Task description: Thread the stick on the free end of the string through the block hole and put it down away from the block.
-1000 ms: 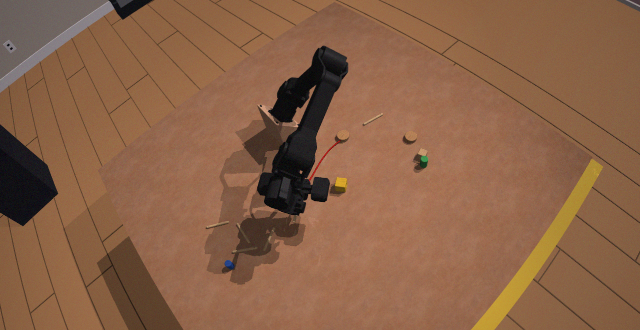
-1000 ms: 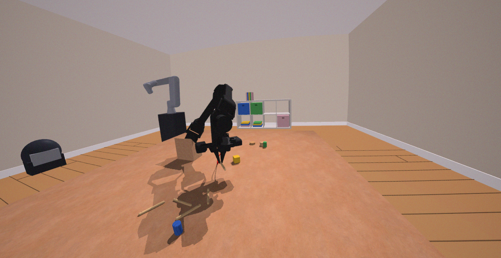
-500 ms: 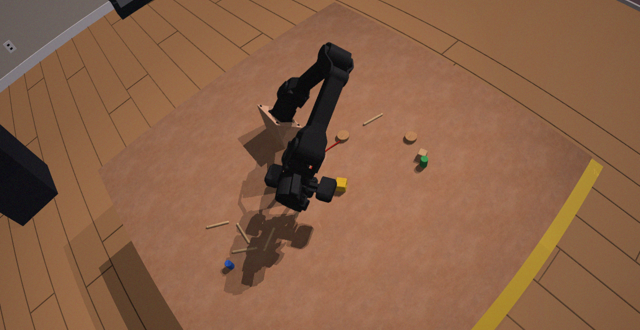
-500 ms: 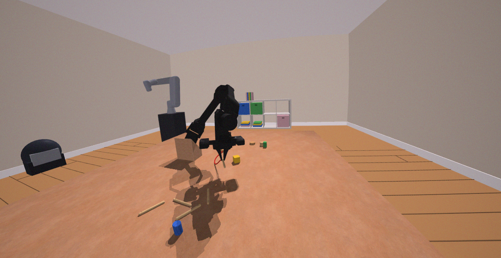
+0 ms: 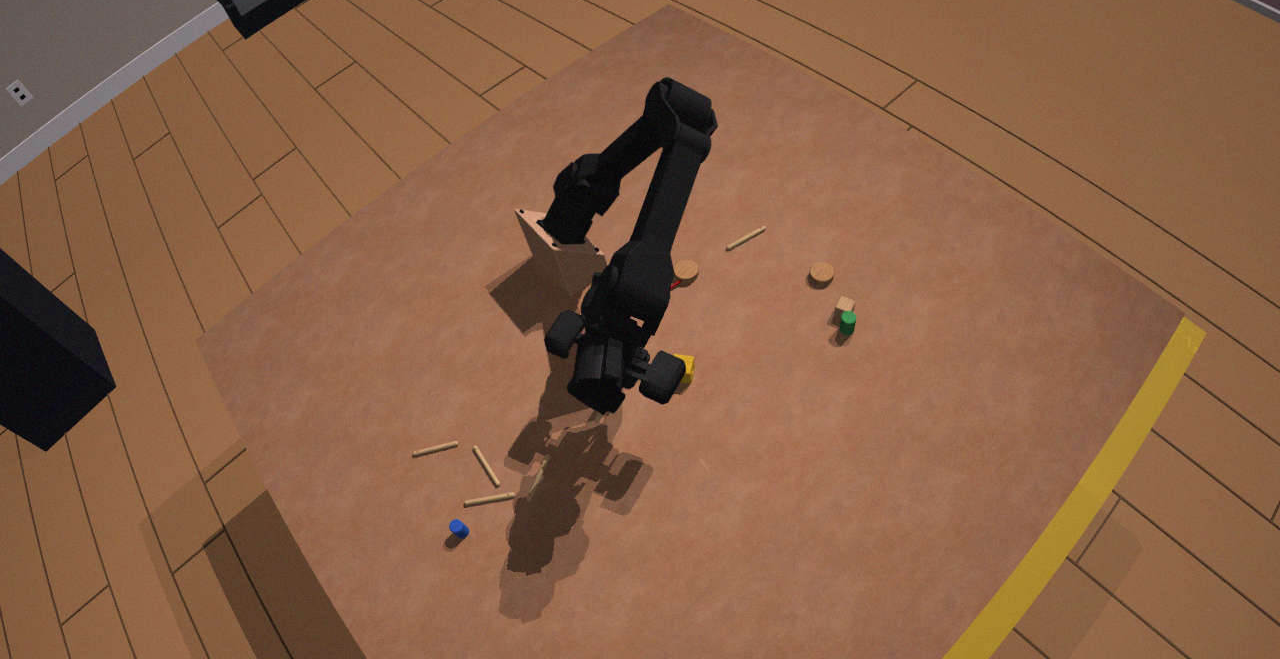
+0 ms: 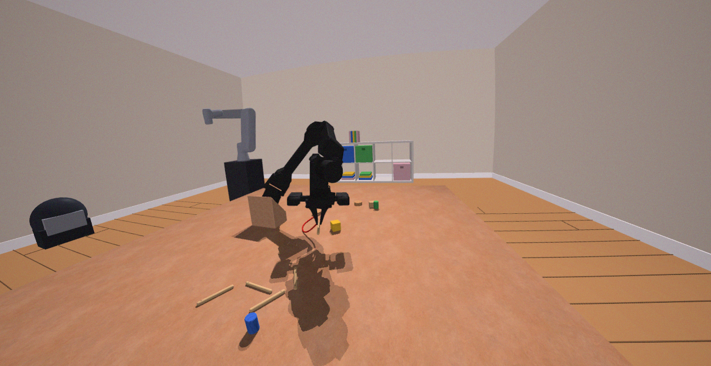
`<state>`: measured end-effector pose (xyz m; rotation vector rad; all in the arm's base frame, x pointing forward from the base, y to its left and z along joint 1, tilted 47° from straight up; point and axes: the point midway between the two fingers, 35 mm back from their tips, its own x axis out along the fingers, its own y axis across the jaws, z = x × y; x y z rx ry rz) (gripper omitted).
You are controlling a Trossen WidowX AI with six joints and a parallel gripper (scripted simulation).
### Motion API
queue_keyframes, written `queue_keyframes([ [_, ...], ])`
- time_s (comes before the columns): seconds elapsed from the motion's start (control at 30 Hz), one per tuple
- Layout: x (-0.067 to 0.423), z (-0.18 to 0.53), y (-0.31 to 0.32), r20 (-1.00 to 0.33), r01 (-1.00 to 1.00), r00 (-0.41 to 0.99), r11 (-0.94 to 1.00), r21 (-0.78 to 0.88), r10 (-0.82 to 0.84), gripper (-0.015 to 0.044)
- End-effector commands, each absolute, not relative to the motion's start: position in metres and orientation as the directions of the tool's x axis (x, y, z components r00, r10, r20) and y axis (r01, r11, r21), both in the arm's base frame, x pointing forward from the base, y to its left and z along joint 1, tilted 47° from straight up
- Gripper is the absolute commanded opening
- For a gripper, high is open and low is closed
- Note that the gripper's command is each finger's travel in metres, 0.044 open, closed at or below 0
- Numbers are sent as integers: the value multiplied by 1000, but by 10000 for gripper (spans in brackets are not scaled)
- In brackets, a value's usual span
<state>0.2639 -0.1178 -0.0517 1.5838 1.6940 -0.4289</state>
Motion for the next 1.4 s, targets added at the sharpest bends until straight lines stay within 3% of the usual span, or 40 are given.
queue_keyframes([
  [0.0,262,-48,-113,-717,965,49,151,213,695,0],
  [1.37,261,-7,-74,-748,982,-21,-128,-141,663,0],
])
